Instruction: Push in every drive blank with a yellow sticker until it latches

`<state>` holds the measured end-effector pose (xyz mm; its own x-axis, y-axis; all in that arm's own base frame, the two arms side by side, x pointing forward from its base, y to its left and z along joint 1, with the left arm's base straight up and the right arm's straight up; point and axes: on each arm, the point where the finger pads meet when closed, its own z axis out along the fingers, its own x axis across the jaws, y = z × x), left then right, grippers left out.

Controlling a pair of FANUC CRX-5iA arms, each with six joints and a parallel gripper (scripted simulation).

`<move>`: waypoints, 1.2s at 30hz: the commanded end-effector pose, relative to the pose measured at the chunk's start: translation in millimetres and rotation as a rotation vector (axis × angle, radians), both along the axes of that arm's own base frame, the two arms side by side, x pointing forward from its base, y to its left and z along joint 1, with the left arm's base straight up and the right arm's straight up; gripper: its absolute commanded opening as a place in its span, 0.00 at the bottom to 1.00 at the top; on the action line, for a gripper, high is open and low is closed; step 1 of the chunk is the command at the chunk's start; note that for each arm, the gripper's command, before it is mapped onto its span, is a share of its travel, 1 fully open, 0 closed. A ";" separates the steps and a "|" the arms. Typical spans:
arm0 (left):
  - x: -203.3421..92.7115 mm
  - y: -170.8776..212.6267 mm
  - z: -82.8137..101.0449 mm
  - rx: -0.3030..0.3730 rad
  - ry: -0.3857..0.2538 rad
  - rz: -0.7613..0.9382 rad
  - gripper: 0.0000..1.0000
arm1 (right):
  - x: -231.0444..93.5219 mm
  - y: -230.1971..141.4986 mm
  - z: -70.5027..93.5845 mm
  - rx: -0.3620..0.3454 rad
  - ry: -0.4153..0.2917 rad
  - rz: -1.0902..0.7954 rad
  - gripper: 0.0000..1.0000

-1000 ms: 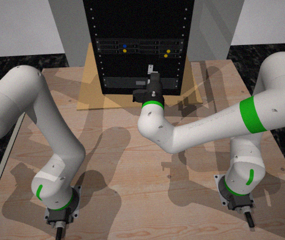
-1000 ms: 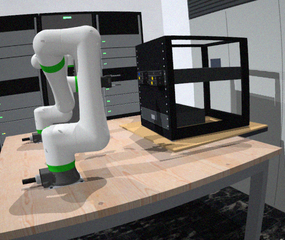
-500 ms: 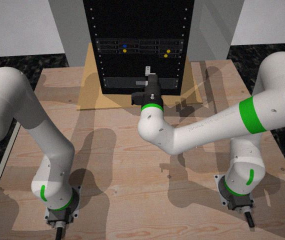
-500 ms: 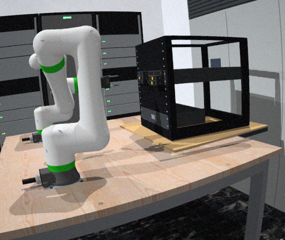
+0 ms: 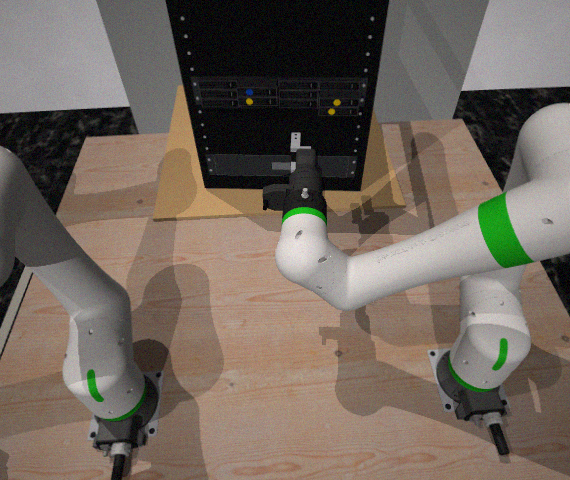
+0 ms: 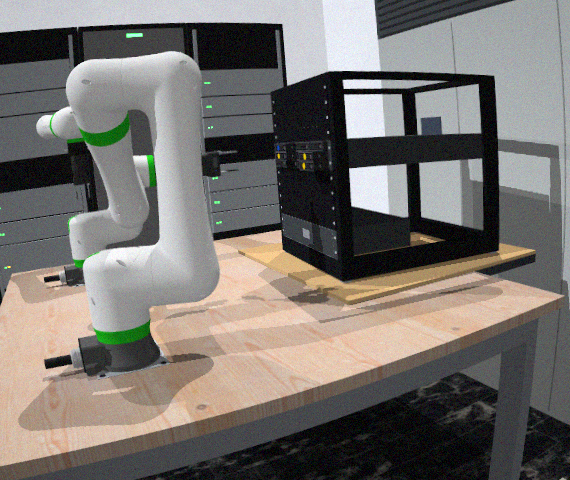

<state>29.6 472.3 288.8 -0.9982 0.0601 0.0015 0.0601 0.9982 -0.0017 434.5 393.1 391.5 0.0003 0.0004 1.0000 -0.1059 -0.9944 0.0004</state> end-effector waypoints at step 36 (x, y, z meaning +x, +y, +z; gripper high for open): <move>-25.5 2.7 0.9 0.002 -0.002 0.052 1.00 | 27.1 -31.7 -1.0 0.001 -0.001 0.000 1.00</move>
